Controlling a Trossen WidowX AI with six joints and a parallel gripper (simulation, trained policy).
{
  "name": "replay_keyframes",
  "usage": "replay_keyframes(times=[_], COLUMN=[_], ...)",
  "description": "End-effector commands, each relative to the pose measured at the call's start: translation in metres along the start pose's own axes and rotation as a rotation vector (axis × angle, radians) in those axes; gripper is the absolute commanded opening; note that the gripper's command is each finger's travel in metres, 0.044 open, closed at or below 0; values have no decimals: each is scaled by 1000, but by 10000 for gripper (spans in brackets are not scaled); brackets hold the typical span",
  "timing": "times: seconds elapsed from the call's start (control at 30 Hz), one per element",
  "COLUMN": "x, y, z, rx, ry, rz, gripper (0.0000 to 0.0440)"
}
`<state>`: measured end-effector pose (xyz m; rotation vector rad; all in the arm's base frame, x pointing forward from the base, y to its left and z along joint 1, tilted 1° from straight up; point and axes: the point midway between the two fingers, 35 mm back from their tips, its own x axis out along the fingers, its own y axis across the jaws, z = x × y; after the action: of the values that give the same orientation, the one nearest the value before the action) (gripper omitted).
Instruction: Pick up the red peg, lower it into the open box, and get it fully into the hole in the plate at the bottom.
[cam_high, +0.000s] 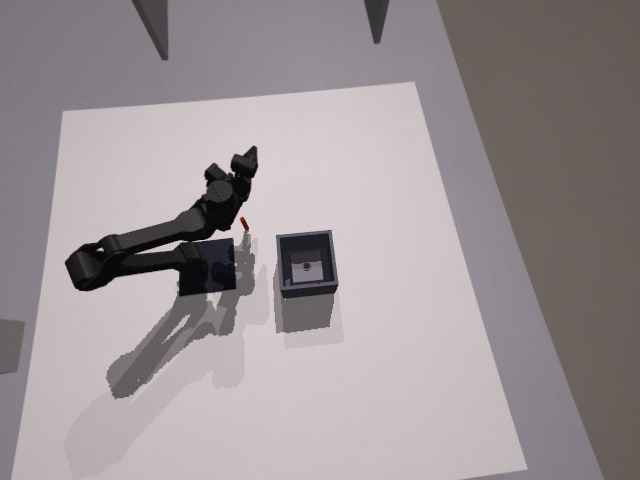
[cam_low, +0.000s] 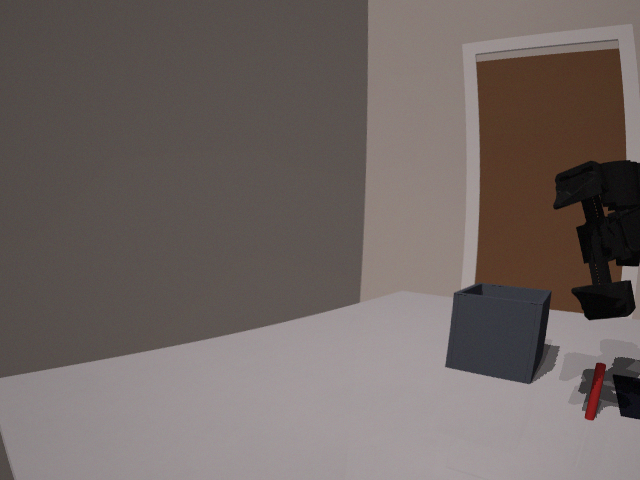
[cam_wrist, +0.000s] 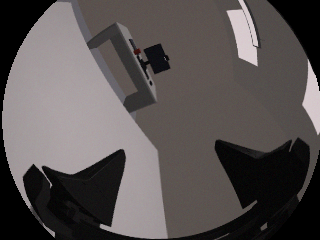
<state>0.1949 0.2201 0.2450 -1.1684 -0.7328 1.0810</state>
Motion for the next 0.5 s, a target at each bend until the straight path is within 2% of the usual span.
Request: replay_keyframes(times=[0.0, 0.47], x=[-4, -21], y=[-11, -31], z=[-9, -37], rx=[123, 580], ry=[54, 220], rz=[-10, -57], gripper=[440, 440])
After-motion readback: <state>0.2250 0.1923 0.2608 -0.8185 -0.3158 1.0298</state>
